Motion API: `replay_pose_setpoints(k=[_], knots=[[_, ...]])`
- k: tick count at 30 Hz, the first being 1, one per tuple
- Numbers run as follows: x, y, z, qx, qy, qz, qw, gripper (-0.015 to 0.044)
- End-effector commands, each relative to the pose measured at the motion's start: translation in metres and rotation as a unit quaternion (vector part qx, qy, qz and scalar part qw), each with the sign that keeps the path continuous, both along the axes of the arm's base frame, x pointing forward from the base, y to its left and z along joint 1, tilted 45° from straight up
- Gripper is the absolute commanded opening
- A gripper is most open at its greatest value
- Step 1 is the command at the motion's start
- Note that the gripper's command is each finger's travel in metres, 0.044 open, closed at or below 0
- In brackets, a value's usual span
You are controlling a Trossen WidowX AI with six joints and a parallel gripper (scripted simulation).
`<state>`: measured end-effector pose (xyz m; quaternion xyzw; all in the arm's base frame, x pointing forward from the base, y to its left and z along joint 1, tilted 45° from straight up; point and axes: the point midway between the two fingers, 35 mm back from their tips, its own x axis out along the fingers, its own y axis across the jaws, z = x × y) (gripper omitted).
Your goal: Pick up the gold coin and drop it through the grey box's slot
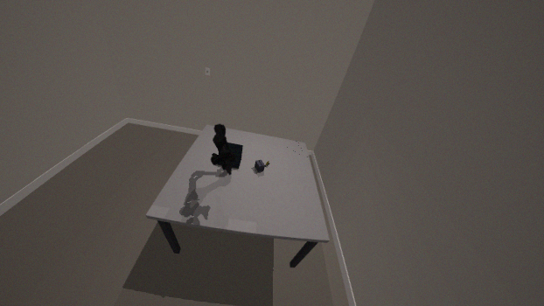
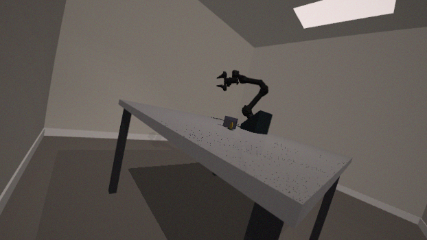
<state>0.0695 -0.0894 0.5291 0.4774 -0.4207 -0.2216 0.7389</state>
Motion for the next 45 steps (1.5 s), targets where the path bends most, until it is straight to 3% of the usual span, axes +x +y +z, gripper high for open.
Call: replay_pose_setpoints(k=[1,9,18,24,30,35,40,45], knots=[[0.002,-0.002,-0.001,0.002,0.004,0.0,1.0,0.0374],[0.093,-0.07,-0.051,0.071,0.211,0.04,0.974,0.0164],[0.212,-0.072,-0.13,0.062,0.429,0.135,0.891,0.0161],[0.278,-0.042,-0.202,0.01,0.595,0.189,0.781,0.0161],[0.325,0.016,-0.285,-0.088,0.743,0.246,0.616,0.0161],[0.339,0.074,-0.355,-0.204,0.831,0.278,0.436,0.0161],[0.332,0.132,-0.419,-0.329,0.869,0.291,0.23,0.0161],[0.304,0.188,-0.487,-0.46,0.842,0.278,-0.046,0.0161]])
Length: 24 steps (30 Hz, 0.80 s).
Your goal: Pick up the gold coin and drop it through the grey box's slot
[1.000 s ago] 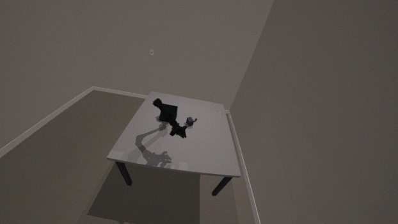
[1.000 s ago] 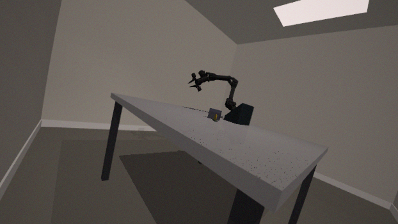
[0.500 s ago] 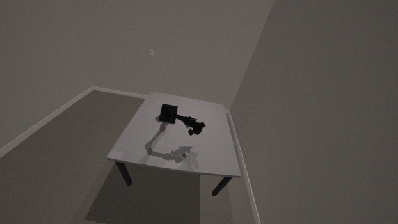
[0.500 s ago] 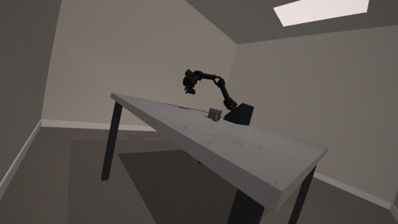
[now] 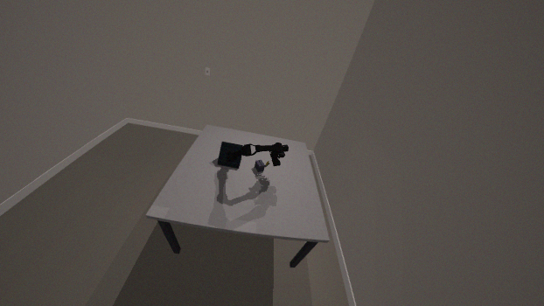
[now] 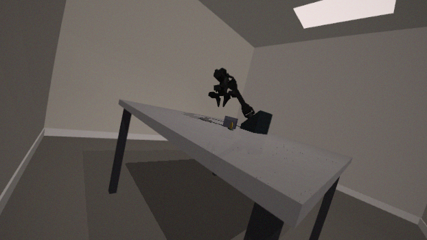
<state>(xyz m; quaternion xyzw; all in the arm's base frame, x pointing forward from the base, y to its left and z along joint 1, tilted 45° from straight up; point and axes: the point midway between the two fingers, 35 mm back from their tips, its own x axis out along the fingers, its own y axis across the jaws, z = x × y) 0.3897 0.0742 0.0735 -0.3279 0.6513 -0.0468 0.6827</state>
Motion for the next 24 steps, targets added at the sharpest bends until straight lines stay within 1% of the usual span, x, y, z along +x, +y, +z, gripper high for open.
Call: replay_pose_setpoints(k=[1,3,5,13,17,21,24], knots=[[-0.023,0.034,-0.044,-0.087,0.129,0.135,0.979,0.0161],[-0.038,0.051,-0.066,-0.136,0.198,0.209,0.948,0.0161],[-0.044,0.056,-0.073,-0.154,0.222,0.235,0.934,0.0161],[-0.043,0.057,-0.077,-0.153,0.222,0.235,0.934,0.0161],[-0.041,0.036,-0.099,-0.154,0.222,0.235,0.934,0.0161],[-0.041,0.033,-0.101,-0.154,0.222,0.235,0.934,0.0161],[-0.04,0.025,-0.111,-0.154,0.222,0.235,0.934,0.0161]])
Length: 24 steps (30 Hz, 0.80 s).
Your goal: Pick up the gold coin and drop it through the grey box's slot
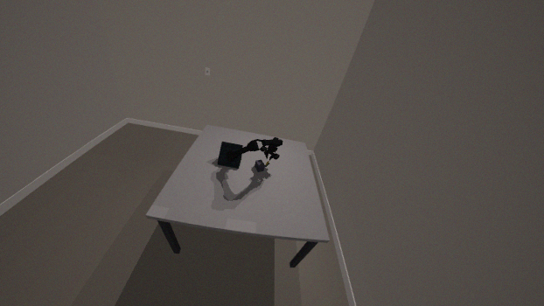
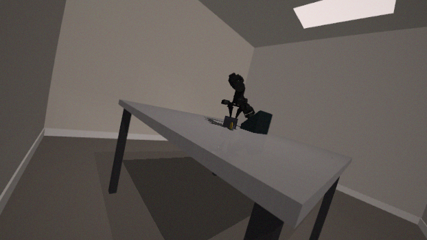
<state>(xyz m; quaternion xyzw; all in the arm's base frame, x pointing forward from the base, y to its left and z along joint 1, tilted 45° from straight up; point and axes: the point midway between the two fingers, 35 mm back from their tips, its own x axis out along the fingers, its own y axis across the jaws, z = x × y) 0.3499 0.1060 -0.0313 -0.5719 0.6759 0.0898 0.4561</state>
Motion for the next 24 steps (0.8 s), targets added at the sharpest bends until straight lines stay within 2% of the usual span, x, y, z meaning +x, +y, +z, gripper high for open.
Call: replay_pose_setpoints(k=[1,24], knots=[[0.0,-0.007,-0.007,-0.004,0.001,0.002,1.0,0.0161],[0.004,-0.031,-0.033,-0.004,0.001,0.002,1.0,0.0161]])
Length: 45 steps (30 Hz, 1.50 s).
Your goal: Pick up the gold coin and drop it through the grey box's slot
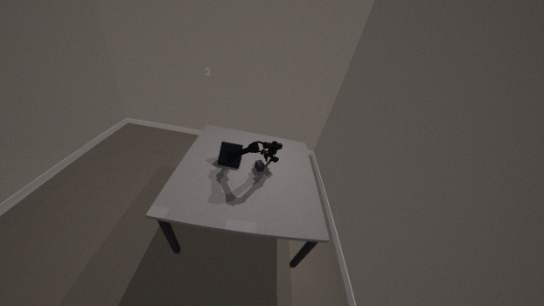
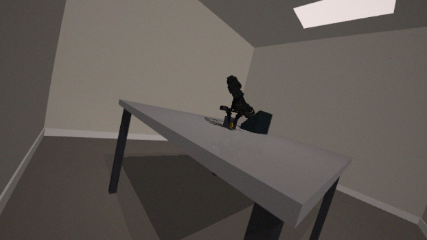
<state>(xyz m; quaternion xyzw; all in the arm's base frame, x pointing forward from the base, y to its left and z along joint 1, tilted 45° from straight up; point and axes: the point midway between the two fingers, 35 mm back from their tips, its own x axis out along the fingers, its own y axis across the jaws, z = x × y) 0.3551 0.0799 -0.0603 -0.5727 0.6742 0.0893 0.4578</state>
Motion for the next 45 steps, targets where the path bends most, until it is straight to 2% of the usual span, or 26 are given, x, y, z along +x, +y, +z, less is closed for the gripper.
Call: replay_pose_setpoints(k=[1,13,19,30,45], knots=[[-0.001,-0.006,-0.005,-0.004,0.003,0.001,1.0,0.0161],[-0.001,-0.018,-0.017,-0.005,0.003,0.001,1.0,0.0161],[-0.001,-0.018,-0.017,-0.005,0.003,0.001,1.0,0.0003],[-0.001,-0.017,-0.016,-0.005,0.003,0.001,1.0,0.0],[0.0,0.01,0.009,-0.003,0.003,0.001,1.0,0.0]])
